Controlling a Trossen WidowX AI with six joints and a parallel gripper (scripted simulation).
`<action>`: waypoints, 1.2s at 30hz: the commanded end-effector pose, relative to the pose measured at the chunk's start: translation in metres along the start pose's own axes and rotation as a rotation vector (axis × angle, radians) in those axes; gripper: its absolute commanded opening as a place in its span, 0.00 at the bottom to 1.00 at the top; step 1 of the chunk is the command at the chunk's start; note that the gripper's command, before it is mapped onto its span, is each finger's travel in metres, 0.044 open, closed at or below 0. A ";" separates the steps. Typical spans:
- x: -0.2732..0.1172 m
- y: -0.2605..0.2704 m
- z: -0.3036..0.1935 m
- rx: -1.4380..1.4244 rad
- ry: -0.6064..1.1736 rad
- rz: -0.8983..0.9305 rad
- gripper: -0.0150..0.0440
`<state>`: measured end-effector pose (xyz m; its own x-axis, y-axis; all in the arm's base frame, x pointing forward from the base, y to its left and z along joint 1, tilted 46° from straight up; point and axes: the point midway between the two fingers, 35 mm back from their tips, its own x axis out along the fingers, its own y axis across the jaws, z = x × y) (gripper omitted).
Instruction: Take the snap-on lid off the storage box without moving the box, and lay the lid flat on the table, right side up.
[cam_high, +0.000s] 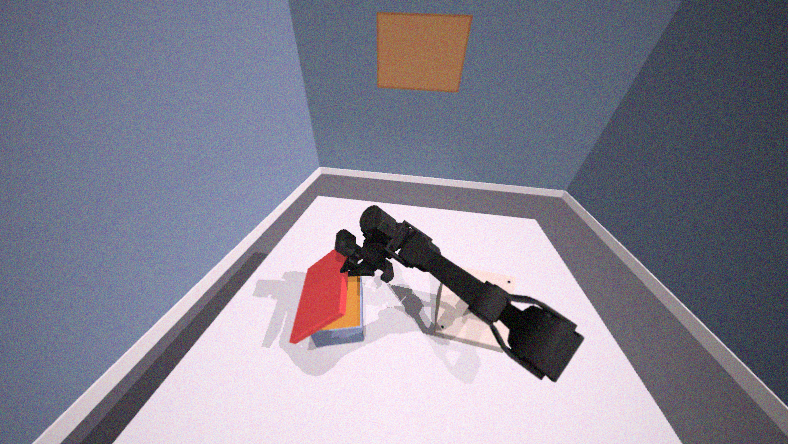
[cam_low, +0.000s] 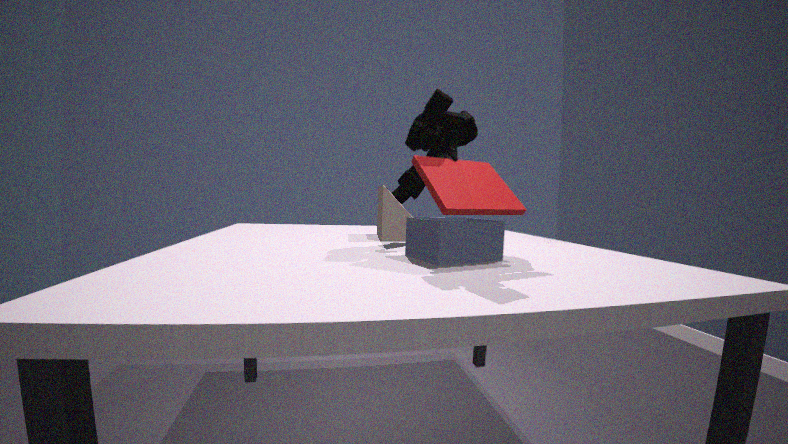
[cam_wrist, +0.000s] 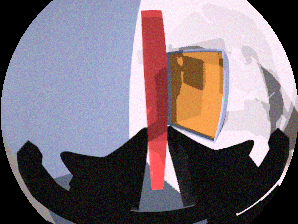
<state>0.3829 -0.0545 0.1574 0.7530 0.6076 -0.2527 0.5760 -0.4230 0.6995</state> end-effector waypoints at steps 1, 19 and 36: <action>-0.003 0.002 -0.007 -0.008 -0.012 0.013 0.25; -0.007 -0.001 -0.043 -0.006 -0.011 0.013 0.25; -0.010 -0.004 -0.077 -0.005 -0.011 0.012 0.25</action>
<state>0.3515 -0.0085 0.2023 0.7539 0.6069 -0.2517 0.5743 -0.4227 0.7011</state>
